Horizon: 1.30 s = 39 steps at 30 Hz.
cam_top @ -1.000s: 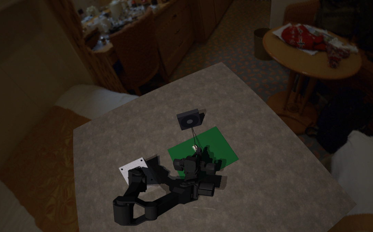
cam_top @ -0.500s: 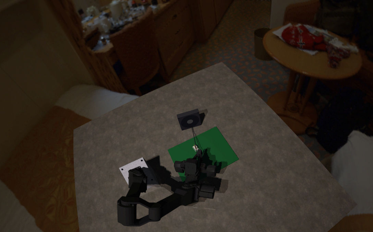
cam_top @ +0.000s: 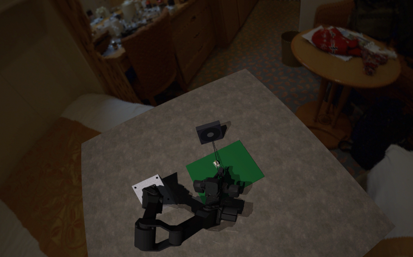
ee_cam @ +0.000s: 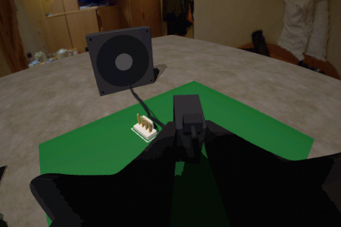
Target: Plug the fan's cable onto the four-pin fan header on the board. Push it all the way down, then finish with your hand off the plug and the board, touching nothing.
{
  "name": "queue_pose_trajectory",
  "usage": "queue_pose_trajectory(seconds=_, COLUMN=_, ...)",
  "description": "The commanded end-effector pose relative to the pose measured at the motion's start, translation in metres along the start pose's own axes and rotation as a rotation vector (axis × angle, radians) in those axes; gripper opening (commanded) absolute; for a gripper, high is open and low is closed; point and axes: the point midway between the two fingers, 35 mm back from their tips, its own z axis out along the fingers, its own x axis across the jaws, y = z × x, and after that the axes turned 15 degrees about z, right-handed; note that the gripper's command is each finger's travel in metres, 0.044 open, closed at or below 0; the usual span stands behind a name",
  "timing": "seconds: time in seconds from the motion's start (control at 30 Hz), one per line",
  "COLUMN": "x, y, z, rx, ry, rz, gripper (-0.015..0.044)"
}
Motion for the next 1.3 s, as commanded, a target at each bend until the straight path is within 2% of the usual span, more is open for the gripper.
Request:
queue_pose_trajectory(seconds=0.0, x=-0.002, y=-0.003, z=0.0, rx=-0.006, ry=-0.001, rz=-0.004, gripper=0.0)
queue_pose_trajectory(seconds=1.27, x=-0.01, y=-0.033, z=0.006, rx=-0.005, ry=-0.001, rz=-0.004, gripper=0.0)
